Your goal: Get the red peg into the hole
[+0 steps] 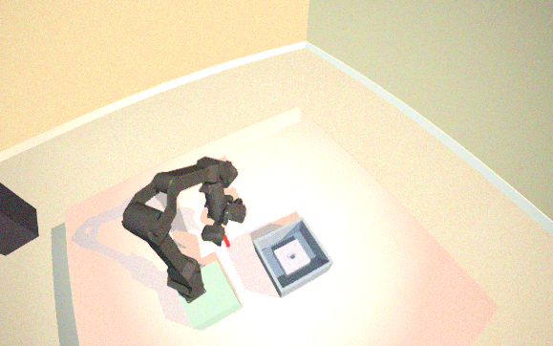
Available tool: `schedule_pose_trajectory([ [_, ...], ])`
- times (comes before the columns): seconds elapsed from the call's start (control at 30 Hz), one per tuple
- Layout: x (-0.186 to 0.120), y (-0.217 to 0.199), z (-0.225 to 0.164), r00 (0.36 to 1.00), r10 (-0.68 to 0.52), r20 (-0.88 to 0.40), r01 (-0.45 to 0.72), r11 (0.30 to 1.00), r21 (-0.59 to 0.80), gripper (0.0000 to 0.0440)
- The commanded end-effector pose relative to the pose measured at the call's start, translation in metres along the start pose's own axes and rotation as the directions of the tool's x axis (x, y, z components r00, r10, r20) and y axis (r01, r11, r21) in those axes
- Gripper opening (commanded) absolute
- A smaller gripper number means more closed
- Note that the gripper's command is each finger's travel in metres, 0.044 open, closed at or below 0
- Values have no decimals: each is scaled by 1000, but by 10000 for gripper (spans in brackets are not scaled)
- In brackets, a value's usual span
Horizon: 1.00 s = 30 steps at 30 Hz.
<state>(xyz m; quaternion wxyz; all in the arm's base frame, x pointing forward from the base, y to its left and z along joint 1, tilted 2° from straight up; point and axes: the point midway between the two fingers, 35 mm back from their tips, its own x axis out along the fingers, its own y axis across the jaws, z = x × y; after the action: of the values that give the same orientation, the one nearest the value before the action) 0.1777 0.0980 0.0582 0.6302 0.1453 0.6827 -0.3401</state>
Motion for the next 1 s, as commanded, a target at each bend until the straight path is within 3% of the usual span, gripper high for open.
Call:
schedule_pose_trajectory([
  [0.0, 13, 5, -2, 1000, -11, -11, 11, 1000, 6, 440],
  [0.6, 78, 27, 0, 999, 19, 29, -19, 1000, 23, 425],
  [0.97, 106, 25, -4, 1000, -20, 15, 19, 1000, 24, 150],
])
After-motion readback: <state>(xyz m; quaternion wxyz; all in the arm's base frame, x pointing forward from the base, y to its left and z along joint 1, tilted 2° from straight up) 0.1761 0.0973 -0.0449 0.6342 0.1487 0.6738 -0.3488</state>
